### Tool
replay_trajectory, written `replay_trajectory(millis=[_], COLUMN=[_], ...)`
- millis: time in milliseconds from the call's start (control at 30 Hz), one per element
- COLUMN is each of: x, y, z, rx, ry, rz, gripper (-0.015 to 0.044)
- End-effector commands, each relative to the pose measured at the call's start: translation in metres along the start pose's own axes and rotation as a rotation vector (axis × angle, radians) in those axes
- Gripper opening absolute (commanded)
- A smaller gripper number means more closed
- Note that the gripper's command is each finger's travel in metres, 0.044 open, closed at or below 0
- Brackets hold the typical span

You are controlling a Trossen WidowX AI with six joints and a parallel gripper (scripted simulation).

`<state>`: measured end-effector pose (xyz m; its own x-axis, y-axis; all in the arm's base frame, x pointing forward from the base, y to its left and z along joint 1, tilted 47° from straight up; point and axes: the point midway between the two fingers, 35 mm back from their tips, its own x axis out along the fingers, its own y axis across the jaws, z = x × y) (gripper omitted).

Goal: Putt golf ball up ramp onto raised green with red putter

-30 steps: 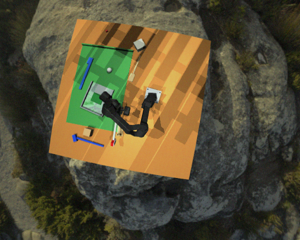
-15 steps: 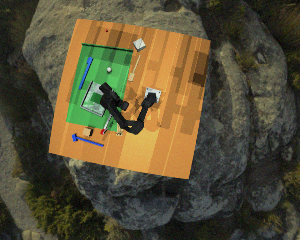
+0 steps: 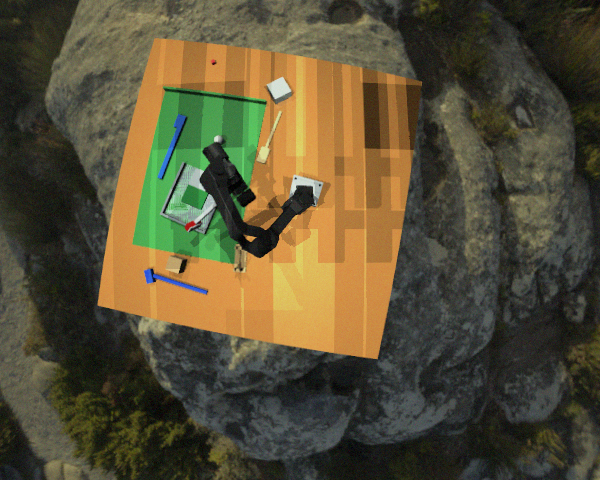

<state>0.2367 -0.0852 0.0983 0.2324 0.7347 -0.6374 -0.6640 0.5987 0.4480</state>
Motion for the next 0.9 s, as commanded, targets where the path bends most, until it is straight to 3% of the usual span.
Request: replay_trajectory(millis=[0, 867], x=[-0.007, -0.024], y=[-0.018, -0.083], z=[-0.018, -0.171], rx=[0.118, 0.894], ry=[0.012, 0.063], rz=[-0.019, -0.061], gripper=[0.0000, 0.0000])
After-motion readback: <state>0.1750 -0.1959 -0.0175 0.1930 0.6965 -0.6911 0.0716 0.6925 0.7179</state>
